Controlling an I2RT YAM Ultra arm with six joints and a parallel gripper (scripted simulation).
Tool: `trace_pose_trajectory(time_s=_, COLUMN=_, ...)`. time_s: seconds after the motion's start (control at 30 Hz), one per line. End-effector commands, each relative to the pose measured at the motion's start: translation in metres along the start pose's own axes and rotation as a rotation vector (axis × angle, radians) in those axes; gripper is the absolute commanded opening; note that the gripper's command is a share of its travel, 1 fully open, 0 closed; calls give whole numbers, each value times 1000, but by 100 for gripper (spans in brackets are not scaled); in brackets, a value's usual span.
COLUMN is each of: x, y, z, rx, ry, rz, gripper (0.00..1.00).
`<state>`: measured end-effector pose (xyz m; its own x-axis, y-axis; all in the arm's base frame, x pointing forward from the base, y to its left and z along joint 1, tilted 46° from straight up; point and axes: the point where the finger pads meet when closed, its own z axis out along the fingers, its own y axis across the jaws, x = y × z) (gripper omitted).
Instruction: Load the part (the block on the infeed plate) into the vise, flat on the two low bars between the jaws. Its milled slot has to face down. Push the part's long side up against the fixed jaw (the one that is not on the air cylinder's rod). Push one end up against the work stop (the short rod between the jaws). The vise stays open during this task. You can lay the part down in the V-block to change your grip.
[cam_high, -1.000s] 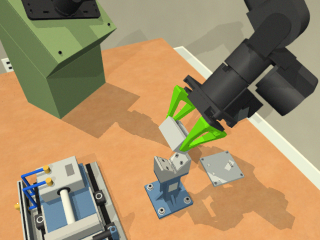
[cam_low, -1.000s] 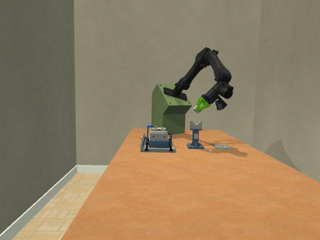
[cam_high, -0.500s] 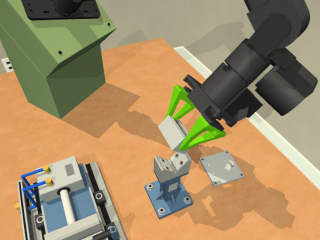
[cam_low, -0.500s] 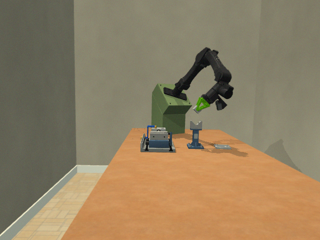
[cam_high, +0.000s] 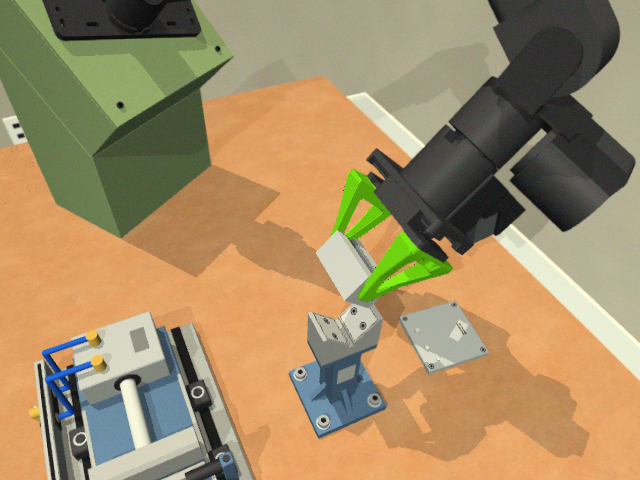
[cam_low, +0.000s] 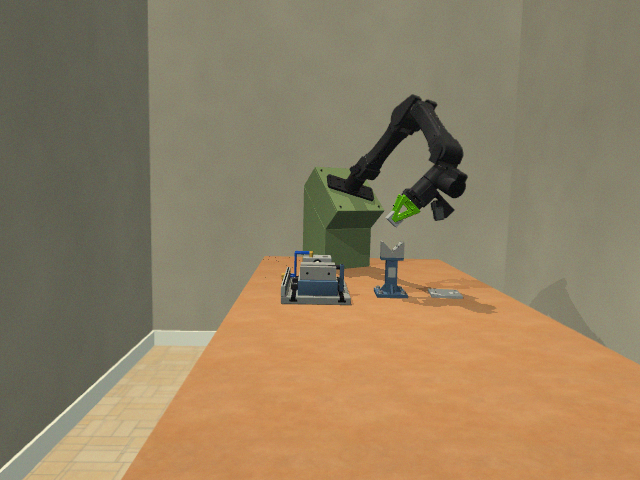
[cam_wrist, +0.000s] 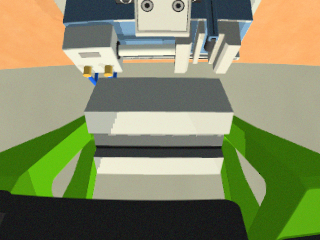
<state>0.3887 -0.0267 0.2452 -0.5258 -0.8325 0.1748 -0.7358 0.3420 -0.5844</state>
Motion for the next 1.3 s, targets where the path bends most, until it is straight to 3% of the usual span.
trace_pose_trajectory(time_s=0.0, x=10, y=-8, z=-9, rx=24, ry=25, rz=17, gripper=0)
trace_pose_trajectory(time_s=1.27, x=4, y=-8, z=-8, rx=28, ry=18, rz=14, gripper=0)
